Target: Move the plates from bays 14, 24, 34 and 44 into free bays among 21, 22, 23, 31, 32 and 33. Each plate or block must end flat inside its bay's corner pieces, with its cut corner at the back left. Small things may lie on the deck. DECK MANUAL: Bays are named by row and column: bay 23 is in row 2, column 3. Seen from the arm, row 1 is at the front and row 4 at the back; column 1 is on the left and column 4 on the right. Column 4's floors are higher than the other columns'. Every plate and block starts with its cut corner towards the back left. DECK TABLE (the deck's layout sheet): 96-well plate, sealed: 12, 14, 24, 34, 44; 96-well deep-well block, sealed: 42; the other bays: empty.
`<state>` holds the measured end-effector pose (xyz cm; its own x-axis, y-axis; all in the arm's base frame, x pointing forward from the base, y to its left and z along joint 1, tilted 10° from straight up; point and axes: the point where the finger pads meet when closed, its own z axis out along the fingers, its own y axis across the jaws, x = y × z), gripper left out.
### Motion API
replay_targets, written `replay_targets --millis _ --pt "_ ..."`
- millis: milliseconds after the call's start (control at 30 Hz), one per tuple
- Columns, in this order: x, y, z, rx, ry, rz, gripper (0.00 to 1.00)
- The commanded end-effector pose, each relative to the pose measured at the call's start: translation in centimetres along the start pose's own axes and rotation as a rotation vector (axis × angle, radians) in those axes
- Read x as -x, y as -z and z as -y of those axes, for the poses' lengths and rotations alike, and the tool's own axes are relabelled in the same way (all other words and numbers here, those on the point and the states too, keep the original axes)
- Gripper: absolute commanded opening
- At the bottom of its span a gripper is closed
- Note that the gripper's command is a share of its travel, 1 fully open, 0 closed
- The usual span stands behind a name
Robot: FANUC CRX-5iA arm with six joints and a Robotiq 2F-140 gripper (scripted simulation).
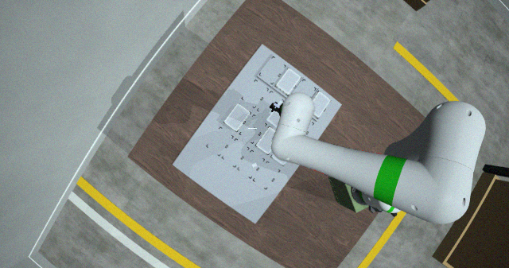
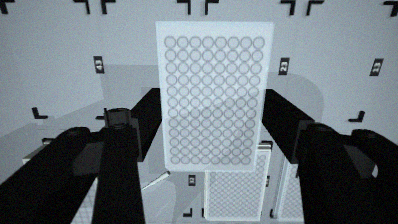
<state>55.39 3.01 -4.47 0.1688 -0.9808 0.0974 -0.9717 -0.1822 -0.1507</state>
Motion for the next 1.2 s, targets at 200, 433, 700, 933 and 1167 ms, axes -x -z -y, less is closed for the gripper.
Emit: replay_targets --millis 200,433,700,933,1167 --pt "2.2 0.1 0.6 -0.002 0.0 -0.001 0.1" --pt "4.0 0.1 1.0 -0.002 0.0 0.0 0.1" --pt "5.8 0.1 1.3 -0.002 0.0 0.0 0.1" --pt "7.4 0.1 1.7 -0.002 0.0 0.0 0.1" --pt "9.2 0.1 2.1 -0.002 0.0 0.0 0.1"
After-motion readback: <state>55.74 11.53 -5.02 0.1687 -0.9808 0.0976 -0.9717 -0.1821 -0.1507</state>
